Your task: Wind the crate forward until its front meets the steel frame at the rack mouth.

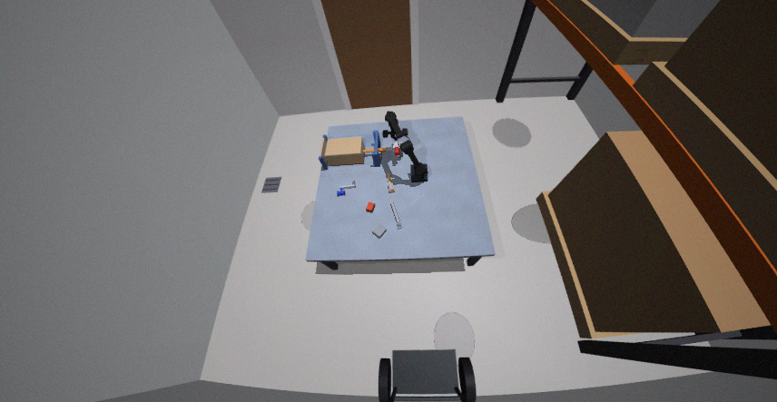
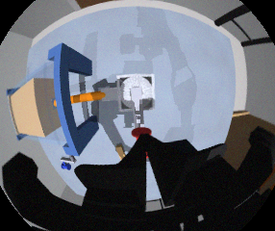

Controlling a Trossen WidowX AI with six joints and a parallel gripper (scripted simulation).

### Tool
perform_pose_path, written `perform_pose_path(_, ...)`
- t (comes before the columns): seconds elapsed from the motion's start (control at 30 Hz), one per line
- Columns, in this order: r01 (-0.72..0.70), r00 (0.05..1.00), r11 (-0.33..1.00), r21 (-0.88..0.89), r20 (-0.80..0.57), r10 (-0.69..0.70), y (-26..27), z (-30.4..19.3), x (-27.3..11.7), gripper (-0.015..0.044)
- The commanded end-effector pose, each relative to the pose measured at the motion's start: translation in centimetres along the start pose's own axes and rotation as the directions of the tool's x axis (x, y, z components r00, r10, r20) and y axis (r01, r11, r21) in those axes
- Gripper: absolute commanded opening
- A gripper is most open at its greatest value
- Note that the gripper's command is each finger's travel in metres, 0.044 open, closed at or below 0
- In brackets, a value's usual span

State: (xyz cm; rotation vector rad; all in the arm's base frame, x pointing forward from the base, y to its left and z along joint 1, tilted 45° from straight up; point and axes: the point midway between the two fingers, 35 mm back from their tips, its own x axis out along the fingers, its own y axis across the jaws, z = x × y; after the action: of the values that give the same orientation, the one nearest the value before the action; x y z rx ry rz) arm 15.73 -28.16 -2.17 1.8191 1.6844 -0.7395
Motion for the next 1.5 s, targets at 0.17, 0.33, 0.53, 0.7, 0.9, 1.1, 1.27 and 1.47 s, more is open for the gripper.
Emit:
perform_pose_path(0.17, 0.000, 1.000, 1.000, 0.000, 0.000, 0.000, 0.0, 0.0, 0.0, 0.0000)
perform_pose_path(0.33, 0.000, 1.000, 1.000, 0.000, 0.000, 0.000, 0.0, 0.0, 0.0, 0.0000)
perform_pose_path(0.53, 0.000, 1.000, 1.000, 0.000, 0.000, 0.000, 0.0, 0.0, 0.0, 0.0000)
perform_pose_path(0.7, 0.000, 1.000, 1.000, 0.000, 0.000, 0.000, 0.0, 0.0, 0.0, 0.0000)
perform_pose_path(0.9, 0.004, 1.000, 1.000, 0.001, 0.021, -0.004, 0.1, -0.3, 0.0, 0.0053)
perform_pose_path(1.1, 0.023, 0.976, 1.000, 0.014, 0.217, -0.026, 0.3, -2.7, 0.5, 0.0210)
perform_pose_path(1.27, 0.011, 0.925, 1.000, 0.023, 0.379, -0.018, 0.0, -4.8, 1.4, 0.0341)
perform_pose_path(1.47, 0.002, 0.906, 1.000, 0.024, 0.423, -0.012, -0.1, -5.3, 1.7, 0.0440)
